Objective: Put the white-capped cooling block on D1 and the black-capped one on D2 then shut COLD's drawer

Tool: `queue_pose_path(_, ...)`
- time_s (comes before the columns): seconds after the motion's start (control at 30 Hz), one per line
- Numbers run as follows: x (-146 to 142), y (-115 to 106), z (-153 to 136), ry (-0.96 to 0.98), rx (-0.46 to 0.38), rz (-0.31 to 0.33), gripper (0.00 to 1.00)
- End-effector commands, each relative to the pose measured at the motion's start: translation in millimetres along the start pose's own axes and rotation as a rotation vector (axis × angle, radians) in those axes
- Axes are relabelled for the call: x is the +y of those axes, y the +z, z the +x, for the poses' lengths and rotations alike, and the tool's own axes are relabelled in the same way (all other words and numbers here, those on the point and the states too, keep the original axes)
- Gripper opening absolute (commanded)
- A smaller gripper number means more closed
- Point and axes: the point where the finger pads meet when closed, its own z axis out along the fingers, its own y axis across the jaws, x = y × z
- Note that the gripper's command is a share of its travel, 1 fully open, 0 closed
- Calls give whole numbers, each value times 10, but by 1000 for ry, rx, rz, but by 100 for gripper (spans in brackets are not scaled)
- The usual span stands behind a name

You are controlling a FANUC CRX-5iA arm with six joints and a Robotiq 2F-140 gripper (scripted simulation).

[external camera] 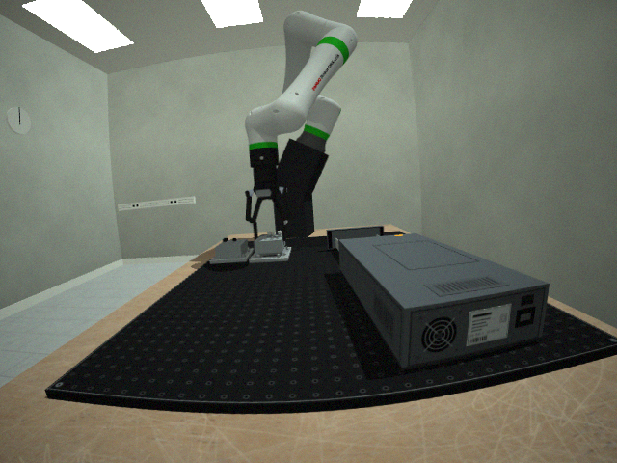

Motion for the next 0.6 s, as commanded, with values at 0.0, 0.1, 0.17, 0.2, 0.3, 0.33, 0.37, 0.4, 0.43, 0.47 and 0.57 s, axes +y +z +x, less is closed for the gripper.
queue_pose_path(0.0, 5, -2, 9, 0, 2, -1, 10)
queue_pose_path(0.1, 5, 3, 9, 0, 2, -1, 10)
queue_pose_path(0.17, 5, 4, 9, 0, 2, -1, 10)
queue_pose_path(0.2, 5, 4, 9, 0, 2, -1, 10)
queue_pose_path(0.3, 5, 9, 9, 0, 2, -1, 10)
queue_pose_path(0.33, 5, 11, 9, 0, 2, -1, 10)
queue_pose_path(0.37, 5, 13, 9, 0, 2, -1, 10)
queue_pose_path(0.4, 5, 14, 9, 0, 2, -1, 10)
queue_pose_path(0.43, 5, 16, 9, 0, 2, -1, 10)
queue_pose_path(0.47, 5, 18, 9, 0, 2, -1, 10)
queue_pose_path(0.57, 5, 23, 9, 0, 2, -1, 10)
